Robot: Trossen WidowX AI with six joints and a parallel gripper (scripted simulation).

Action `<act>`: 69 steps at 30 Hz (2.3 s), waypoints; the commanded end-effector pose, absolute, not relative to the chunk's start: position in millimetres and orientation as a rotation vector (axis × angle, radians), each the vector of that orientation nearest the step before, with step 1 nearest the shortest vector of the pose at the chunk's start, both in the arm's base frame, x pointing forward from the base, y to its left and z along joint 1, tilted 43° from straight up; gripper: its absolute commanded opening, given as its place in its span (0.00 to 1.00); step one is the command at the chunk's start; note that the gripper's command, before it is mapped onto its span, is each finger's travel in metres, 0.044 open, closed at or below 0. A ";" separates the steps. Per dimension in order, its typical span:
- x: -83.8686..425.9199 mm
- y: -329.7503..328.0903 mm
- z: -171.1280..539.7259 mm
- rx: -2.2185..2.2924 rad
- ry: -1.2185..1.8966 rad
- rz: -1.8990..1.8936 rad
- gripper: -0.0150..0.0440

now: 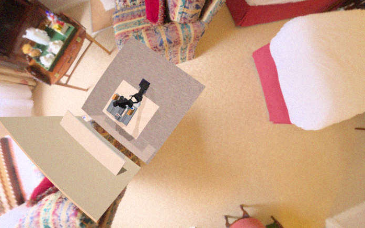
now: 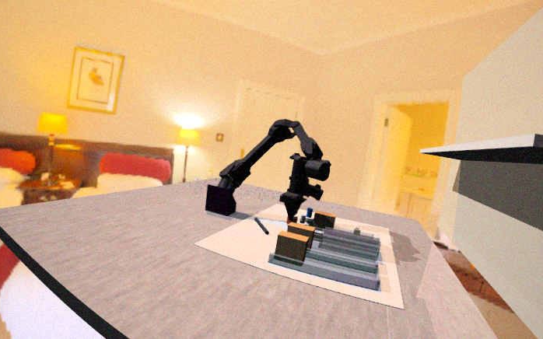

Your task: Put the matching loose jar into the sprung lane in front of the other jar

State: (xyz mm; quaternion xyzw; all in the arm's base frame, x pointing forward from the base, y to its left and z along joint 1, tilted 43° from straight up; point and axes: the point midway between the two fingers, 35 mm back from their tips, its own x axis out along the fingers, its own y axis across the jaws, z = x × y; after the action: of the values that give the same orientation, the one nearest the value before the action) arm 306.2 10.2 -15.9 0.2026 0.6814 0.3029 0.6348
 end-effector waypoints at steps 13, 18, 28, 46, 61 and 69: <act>315.3 11.3 -14.8 0.465 1.545 0.693 0.25; 317.0 11.6 -14.8 0.465 1.545 0.693 0.25; 320.5 12.1 -14.7 0.465 1.545 0.693 0.25; 326.7 13.0 -14.3 0.465 1.544 0.693 0.25; 331.8 13.7 -13.6 0.465 1.544 0.694 0.25; 334.6 13.9 -13.1 0.465 1.544 0.694 0.25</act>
State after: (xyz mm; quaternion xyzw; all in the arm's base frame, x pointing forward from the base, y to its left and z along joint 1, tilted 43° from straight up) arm 325.5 13.8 -16.2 0.2024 0.6871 0.3015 0.6293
